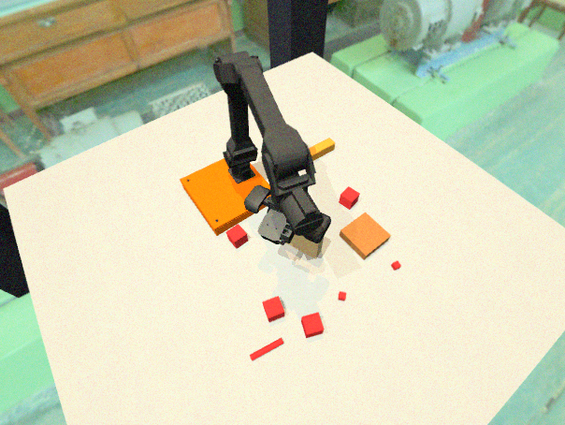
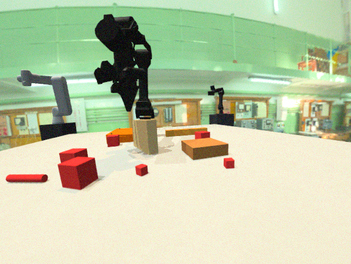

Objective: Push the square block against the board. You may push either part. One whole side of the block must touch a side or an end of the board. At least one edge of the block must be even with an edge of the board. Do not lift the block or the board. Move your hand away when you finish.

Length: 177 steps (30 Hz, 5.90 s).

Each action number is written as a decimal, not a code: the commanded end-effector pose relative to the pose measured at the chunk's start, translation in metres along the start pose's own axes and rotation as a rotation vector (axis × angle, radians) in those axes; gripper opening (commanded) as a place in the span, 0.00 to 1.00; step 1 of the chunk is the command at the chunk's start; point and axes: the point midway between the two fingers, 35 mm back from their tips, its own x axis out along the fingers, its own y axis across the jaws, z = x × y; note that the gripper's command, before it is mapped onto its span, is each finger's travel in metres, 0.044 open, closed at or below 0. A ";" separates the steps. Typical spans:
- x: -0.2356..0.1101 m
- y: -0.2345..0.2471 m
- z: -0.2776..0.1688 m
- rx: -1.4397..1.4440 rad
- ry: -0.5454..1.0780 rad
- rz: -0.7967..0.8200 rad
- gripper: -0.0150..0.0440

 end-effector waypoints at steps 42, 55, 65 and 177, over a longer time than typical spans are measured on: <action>0.047 0.001 -0.021 0.026 -0.029 -0.013 0.25; 0.048 0.001 -0.031 0.026 -0.028 -0.012 0.25; 0.048 0.001 -0.040 0.026 -0.027 -0.012 0.25; 0.014 0.029 -0.047 -0.748 -0.025 -0.023 0.25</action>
